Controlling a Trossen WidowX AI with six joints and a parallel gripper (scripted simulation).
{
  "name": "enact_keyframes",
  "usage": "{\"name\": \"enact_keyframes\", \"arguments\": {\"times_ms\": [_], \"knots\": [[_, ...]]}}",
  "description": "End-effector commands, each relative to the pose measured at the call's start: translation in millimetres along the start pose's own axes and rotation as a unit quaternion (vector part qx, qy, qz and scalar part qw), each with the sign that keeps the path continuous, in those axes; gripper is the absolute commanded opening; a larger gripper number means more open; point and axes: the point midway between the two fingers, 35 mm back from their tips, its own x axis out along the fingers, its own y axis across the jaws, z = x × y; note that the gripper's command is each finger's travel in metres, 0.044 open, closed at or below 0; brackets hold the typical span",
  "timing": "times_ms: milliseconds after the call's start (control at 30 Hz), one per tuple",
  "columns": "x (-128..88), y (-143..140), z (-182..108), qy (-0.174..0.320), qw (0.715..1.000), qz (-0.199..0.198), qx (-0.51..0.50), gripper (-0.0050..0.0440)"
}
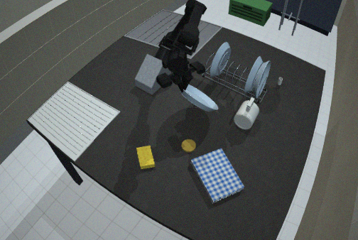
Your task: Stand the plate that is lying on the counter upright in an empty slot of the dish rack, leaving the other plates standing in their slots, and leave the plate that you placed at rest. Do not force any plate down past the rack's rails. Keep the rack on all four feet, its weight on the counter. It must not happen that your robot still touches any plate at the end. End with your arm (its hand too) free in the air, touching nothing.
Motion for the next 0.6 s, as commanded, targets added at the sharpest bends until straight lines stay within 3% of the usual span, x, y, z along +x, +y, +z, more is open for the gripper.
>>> {"name": "enact_keyframes", "arguments": {"times_ms": [0,567], "knots": [[-5,-1,-1,0.007,1.000,-0.001,-0.004,0.0000],[-19,-2,-3,0.028,0.998,0.006,-0.056,0.0000]]}}
